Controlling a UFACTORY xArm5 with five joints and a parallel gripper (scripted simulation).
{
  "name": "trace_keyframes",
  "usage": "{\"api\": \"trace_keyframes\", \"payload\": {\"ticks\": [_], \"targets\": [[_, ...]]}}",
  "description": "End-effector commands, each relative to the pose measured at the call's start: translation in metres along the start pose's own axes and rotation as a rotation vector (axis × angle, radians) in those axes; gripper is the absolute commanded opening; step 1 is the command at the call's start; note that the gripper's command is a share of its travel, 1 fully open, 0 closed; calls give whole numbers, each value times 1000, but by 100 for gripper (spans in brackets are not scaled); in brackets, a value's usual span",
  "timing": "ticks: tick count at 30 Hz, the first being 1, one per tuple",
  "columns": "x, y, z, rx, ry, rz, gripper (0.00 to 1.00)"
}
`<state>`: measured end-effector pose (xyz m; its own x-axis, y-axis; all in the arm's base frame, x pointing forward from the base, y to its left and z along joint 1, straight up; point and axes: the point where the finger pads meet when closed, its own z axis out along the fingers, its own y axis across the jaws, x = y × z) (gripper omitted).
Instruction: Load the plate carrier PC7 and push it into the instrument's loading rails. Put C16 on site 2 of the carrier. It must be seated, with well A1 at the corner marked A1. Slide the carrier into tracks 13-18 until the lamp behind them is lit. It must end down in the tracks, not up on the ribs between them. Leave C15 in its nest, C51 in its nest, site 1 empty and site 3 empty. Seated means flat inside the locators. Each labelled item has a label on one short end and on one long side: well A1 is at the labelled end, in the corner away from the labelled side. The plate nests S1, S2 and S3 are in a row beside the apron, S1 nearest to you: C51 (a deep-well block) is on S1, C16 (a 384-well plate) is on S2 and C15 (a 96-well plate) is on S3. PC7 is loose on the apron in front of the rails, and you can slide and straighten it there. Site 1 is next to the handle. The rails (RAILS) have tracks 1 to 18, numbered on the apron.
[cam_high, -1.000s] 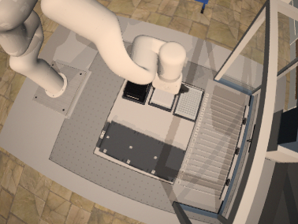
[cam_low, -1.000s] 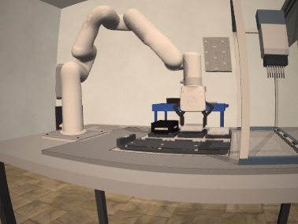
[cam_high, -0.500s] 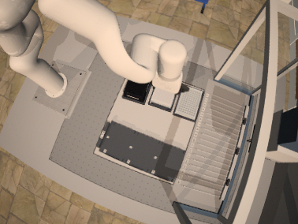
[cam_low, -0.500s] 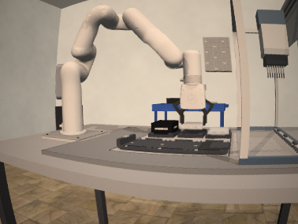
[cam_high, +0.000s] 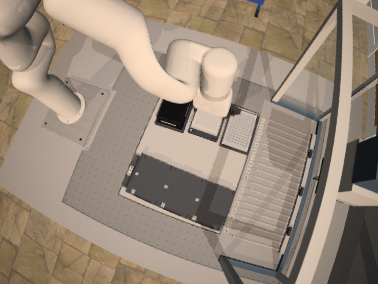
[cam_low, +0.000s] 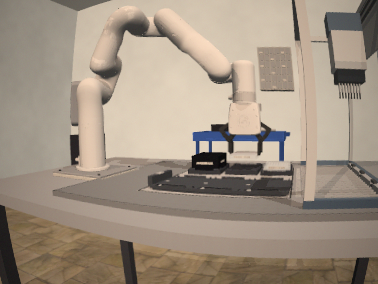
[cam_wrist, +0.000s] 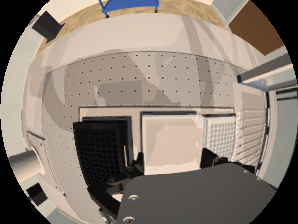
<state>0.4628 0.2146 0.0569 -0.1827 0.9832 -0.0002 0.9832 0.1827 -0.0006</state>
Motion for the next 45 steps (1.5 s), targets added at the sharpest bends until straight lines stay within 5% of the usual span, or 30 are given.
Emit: {"api": "trace_keyframes", "payload": {"ticks": [1,45], "targets": [[0,1,-9,-4,1,0,0],[1,1,-74,-4,1,0,0]]}}
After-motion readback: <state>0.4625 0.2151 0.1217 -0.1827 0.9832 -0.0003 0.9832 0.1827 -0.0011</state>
